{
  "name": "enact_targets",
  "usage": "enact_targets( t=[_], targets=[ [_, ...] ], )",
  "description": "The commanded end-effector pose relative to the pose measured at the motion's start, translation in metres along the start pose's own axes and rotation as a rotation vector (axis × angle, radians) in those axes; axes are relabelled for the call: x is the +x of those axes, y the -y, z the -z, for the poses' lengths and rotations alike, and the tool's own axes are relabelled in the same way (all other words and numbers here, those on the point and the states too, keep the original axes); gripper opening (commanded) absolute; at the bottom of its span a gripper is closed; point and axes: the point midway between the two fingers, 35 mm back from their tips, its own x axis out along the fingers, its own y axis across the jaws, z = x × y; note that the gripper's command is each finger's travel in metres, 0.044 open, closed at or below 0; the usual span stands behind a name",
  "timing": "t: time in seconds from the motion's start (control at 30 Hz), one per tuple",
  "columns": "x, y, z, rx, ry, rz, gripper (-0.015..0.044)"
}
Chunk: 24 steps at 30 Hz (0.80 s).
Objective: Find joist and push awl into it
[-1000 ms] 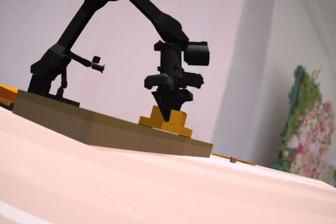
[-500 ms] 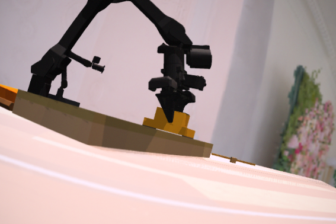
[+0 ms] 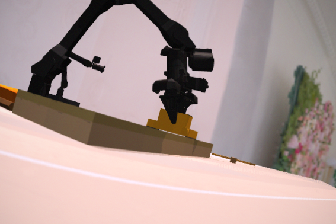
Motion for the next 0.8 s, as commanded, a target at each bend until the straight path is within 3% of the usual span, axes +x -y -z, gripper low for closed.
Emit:
enact_targets(
  t=[0.0,0.77],
  targets=[
    [0.0007,-0.0069,0.0000,0.002,-0.002,0.000,0.0000],
    [0.0007,-0.0073,0.0000,0.002,-0.002,0.000,0.0000]
  ],
)
